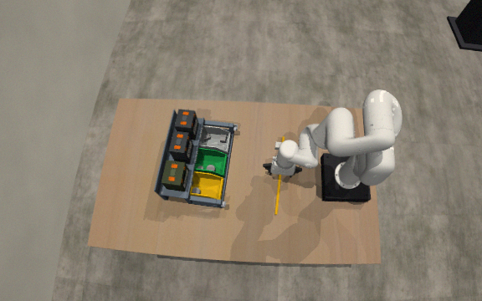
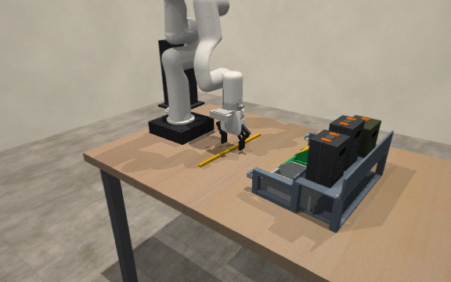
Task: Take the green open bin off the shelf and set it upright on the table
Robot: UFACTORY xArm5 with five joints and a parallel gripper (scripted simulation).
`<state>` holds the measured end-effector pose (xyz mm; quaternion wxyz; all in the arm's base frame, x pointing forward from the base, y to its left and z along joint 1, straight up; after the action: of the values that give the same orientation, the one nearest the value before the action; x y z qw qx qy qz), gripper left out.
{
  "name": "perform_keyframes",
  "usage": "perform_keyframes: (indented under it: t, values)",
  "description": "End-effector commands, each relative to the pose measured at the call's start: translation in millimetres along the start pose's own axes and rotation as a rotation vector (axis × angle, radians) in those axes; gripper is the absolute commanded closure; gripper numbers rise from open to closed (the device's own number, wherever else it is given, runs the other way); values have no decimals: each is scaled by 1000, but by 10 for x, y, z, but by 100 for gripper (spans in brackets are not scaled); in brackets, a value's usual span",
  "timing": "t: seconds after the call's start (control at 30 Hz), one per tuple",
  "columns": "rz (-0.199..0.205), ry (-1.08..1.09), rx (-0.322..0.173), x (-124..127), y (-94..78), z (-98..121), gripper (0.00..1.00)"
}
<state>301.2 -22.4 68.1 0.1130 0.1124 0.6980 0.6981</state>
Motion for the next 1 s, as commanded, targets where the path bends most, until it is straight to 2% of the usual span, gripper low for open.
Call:
perform_keyframes:
  t: [0.0, 0.67, 0.97]
  values:
    - [-3, 0, -1, -10, 7, 3, 0]
    - [-3, 0, -1, -10, 7, 3, 0]
    - [-3, 0, -1, -9, 244, 4, 0]
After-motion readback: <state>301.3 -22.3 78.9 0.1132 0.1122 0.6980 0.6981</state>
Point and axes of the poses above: the point where the finger pads meet when closed, its own y axis back along the fingers, its own x axis across the jaws, z = x × y, the point moved 10 cm from there along y, back along the fingers, and after that the axes turned 12 degrees about -y, right-handed, at the moved point
